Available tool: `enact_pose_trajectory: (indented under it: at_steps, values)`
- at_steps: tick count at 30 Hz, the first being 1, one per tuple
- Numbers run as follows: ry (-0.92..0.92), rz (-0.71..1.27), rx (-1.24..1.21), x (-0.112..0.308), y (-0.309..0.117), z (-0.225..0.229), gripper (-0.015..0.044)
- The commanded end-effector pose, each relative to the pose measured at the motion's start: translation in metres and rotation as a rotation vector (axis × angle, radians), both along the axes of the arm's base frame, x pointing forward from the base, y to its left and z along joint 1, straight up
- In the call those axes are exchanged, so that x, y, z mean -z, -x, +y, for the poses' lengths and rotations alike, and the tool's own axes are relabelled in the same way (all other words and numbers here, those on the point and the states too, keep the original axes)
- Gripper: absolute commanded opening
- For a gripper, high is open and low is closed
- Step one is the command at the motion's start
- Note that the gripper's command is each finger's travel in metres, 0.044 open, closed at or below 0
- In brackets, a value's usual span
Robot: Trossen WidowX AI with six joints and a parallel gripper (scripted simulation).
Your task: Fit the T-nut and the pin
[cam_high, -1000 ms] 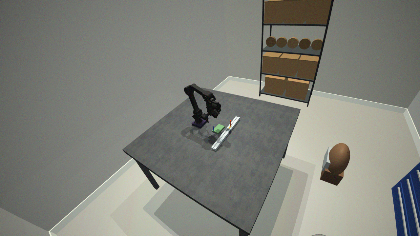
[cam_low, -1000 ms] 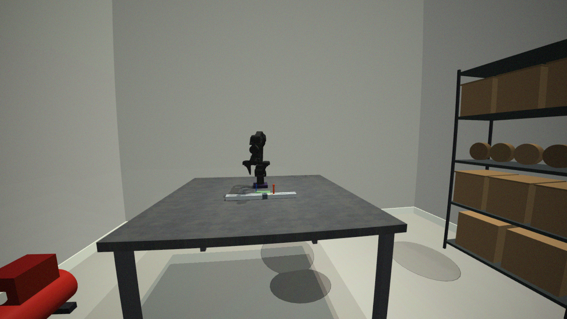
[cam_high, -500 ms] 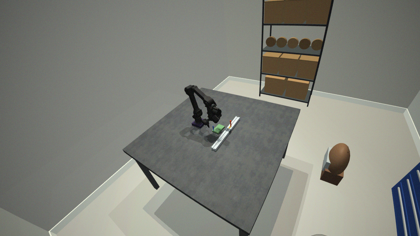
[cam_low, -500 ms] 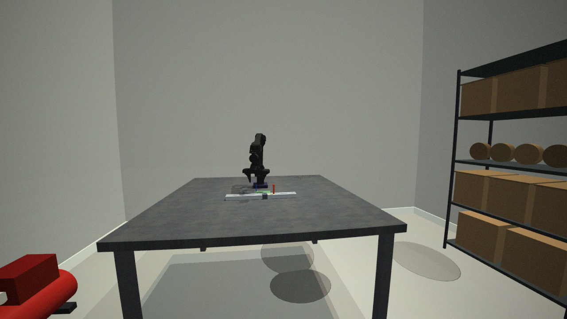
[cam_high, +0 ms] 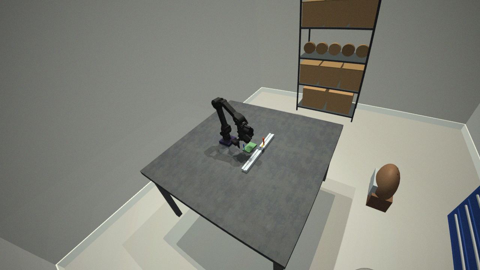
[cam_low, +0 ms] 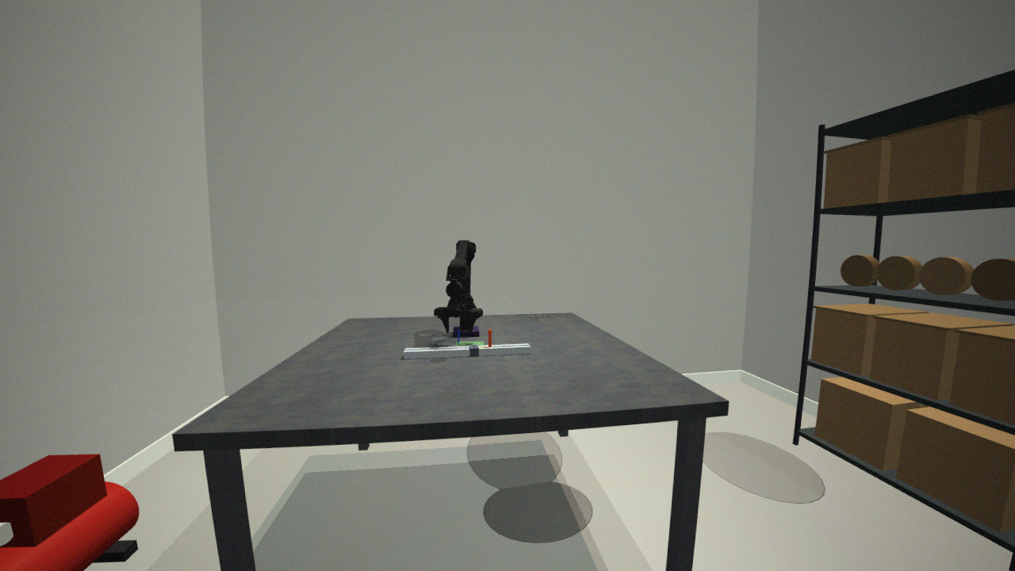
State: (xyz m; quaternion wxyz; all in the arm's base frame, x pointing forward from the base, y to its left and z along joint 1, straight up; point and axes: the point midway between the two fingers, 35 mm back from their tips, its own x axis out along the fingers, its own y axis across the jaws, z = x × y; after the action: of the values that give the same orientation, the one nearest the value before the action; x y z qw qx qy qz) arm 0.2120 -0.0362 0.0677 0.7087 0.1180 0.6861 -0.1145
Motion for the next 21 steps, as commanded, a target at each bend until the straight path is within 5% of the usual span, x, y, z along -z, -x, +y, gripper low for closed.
enact_pose_trajectory:
  at_steps: [1,16,21]
  values:
    - [-0.003,0.004,-0.007,0.008,0.001,0.000,0.0440]
    - [-0.003,0.004,-0.007,0.030,0.001,0.001,0.0440]
    - [-0.003,0.004,-0.007,0.030,0.001,0.001,0.0309]
